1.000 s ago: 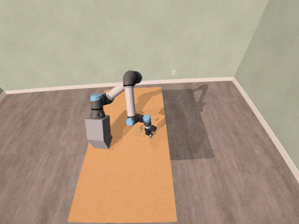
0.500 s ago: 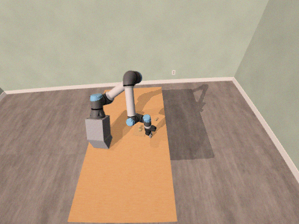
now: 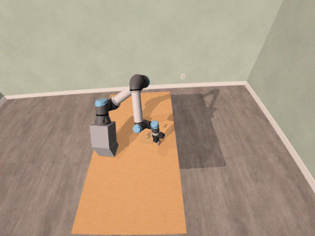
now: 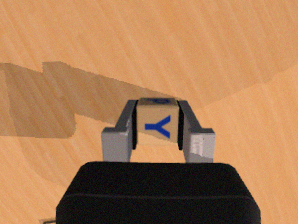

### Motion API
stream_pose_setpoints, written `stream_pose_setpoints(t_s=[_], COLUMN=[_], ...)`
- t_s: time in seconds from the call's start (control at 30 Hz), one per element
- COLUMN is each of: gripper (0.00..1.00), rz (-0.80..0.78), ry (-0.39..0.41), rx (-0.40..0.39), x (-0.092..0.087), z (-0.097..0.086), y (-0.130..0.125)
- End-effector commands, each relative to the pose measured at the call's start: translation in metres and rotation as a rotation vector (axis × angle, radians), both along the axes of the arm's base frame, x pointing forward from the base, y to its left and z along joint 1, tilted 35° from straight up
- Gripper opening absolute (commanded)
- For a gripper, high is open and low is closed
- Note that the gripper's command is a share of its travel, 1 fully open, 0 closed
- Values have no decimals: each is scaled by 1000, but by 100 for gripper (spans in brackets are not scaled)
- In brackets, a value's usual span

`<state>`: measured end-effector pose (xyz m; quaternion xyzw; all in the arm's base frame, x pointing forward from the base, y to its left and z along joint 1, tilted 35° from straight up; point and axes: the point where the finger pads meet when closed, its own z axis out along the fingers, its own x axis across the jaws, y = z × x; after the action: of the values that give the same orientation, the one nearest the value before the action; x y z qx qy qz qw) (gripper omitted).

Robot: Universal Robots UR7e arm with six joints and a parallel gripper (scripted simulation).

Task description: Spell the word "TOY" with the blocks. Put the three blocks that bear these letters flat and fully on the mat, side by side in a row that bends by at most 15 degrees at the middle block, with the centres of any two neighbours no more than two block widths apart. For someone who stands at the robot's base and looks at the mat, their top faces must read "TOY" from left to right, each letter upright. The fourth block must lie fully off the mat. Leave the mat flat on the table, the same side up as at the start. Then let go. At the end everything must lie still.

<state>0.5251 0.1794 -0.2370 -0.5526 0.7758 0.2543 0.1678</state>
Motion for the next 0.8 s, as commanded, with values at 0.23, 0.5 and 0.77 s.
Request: stream_pose_setpoints(t_s=[0.23,0.5,0.77], gripper=[49,49,49], rz=[-1,-1,-1], ry=[-1,-1,-1], rx=[0,0,0], x=[1,1,2], z=[1,22,51], y=[-1,-15,-36])
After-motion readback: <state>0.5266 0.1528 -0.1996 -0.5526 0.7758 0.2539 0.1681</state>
